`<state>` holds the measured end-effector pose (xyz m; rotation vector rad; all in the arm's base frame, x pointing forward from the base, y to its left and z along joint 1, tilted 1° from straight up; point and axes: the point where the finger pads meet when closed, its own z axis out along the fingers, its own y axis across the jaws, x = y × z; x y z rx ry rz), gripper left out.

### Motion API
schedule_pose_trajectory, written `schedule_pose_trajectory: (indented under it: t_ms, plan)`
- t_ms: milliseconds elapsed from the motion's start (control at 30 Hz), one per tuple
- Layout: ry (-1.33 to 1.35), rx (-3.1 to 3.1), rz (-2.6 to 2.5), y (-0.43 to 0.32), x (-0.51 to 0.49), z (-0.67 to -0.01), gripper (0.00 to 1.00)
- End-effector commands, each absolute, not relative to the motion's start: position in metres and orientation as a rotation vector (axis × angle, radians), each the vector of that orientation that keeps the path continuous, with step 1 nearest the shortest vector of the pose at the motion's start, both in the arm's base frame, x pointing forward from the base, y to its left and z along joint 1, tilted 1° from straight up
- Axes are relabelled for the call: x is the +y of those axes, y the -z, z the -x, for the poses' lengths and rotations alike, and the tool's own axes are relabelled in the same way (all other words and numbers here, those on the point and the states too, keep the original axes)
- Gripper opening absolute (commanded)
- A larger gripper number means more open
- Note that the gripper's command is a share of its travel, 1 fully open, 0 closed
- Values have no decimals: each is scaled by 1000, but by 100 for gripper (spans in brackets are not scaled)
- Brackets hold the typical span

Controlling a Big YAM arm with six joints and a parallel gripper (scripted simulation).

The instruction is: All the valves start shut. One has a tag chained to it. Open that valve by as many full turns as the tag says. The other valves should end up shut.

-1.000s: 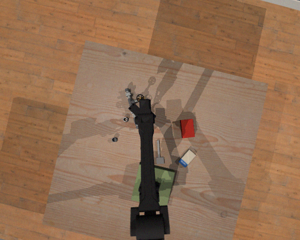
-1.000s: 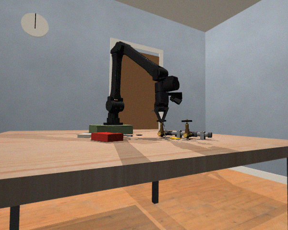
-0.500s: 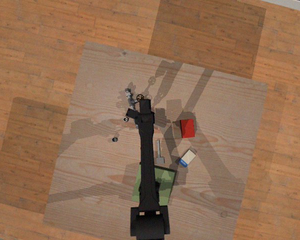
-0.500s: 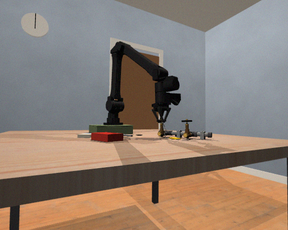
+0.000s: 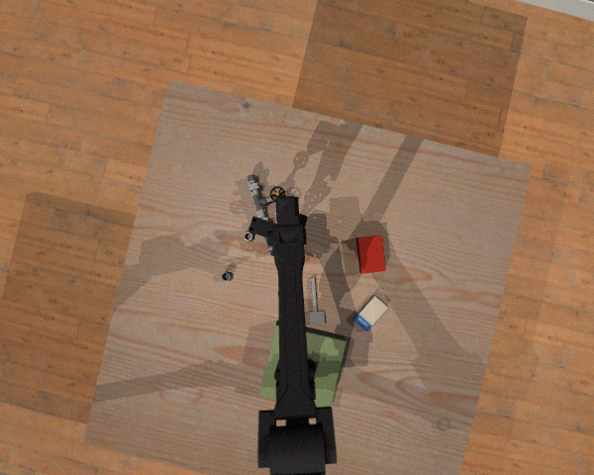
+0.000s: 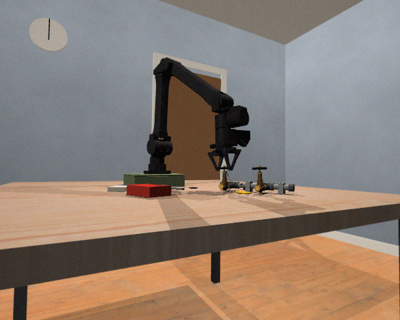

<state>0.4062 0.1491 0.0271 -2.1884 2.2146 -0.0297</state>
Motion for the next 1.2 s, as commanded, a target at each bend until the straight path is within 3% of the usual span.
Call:
schedule_pose_trajectory:
  t_ms: [0,700,933,1167]
  plan:
    - [50,2179,2175,-41,152,-419,100]
    - [45,2277,2070,-41,152,-419,100]
    - [39,2438,1875,-41,152,-419,100]
    - [22,2765,1337,-41,152,-419,100]
